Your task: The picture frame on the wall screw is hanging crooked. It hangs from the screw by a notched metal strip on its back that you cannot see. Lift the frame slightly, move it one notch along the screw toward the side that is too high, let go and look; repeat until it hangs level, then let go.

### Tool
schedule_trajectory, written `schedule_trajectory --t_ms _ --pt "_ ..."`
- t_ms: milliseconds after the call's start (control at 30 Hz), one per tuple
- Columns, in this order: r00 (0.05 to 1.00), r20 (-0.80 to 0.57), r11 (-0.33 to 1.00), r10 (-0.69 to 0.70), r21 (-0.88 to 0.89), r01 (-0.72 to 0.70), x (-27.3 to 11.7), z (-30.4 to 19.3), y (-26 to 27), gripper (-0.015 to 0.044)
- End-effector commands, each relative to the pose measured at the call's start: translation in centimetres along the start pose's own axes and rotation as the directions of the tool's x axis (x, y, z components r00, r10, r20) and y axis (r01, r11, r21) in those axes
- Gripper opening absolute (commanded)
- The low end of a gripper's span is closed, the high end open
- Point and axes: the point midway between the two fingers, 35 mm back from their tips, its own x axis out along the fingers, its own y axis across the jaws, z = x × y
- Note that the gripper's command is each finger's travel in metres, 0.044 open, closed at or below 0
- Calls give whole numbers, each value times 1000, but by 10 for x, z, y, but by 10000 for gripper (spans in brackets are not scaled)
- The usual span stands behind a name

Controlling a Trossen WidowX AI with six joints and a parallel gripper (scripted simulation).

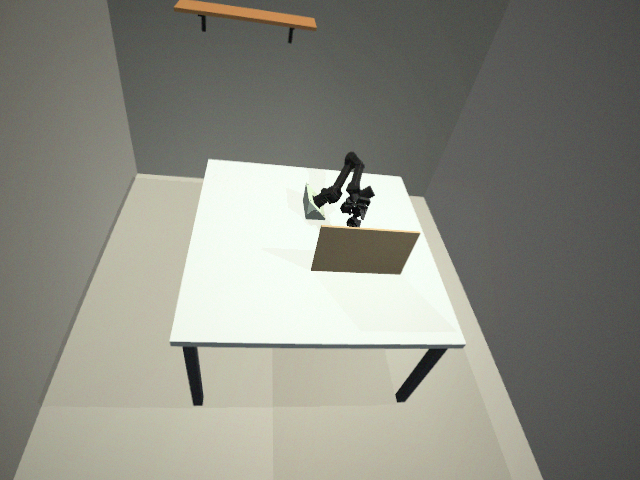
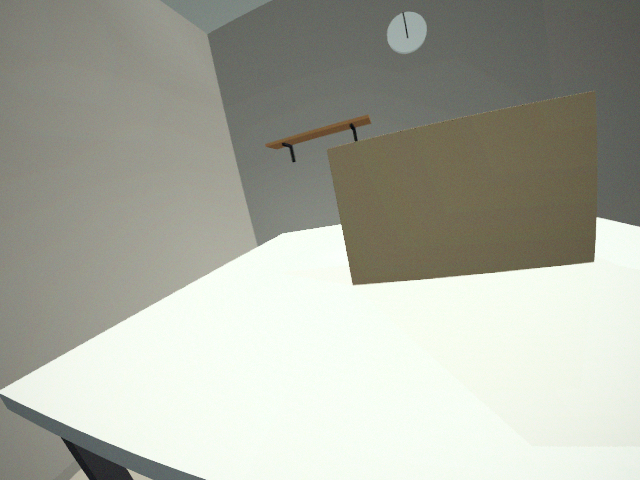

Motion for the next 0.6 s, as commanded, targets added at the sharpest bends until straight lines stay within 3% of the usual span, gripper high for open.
schedule_trajectory --t_ms 0,300,567 --pt "1000 -8 1000 10 -5 -10 -23 -3 19 260" --pt "1000 -1 1000 2 -18 -2 -88 -2 30 260" --pt "1000 0 1000 2 -18 -2 -89 -2 30 260"
